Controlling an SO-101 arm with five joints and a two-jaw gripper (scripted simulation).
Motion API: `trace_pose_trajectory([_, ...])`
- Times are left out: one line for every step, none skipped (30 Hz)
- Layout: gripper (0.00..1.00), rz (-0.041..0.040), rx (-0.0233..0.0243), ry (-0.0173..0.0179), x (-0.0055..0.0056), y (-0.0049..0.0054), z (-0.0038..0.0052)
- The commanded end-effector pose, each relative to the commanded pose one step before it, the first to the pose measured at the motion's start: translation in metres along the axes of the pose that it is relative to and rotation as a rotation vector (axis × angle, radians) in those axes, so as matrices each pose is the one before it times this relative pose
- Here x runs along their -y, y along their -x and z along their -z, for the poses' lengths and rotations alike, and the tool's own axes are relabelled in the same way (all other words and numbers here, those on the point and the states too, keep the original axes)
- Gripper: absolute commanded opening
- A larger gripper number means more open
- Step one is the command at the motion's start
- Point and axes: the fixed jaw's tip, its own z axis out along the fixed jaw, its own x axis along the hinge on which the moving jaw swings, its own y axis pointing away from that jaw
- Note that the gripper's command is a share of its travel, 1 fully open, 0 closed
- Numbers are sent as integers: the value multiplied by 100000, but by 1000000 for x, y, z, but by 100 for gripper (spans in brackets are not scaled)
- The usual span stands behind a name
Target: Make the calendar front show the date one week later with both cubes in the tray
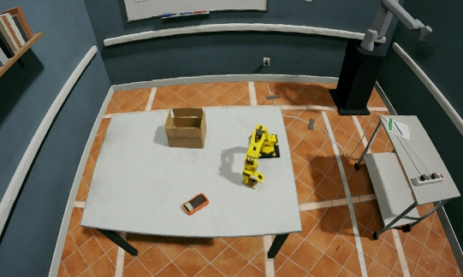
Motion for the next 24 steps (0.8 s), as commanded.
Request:
trace_pose_trajectory([26,177,-284,2274,-4579,1618,-5010])
trace_pose_trajectory([26,0,0,0,0,0,0])
trace_pose_trajectory([28,0,0,1,0,0,3])
trace_pose_trajectory([29,0,0,0,0,0,0])
trace_pose_trajectory([30,0,0,0,0,0,0])
trace_pose_trajectory([31,0,0,0,0,0,0])
trace_pose_trajectory([32,0,0,0,0,0,0])
trace_pose_trajectory([33,0,0,0,0,0,0])
trace_pose_trajectory([33,0,0,0,0,0,0])
trace_pose_trajectory([34,0,0,0,0,0,0])
trace_pose_trajectory([35,0,0,0,0,0,0])
trace_pose_trajectory([35,0,0,0,0,0,0])
trace_pose_trajectory([35,0,0,0,0,0,0])
trace_pose_trajectory([36,0,0,0,0,0,0])
trace_pose_trajectory([36,0,0,0,0,0,0])
trace_pose_trajectory([36,0,0,0,0,0,0])
trace_pose_trajectory([36,0,0,0,0,0,0])
trace_pose_trajectory([36,0,0,0,0,0,0])
trace_pose_trajectory([36,0,0,0,0,0,0])
trace_pose_trajectory([36,0,0,0,0,0,18])
trace_pose_trajectory([36,0,0,0,26,5,139])
trace_pose_trajectory([36,0,0,0,63,16,338])
trace_pose_trajectory([36,0,0,0,109,21,615])
trace_pose_trajectory([36,0,0,0,166,31,947])
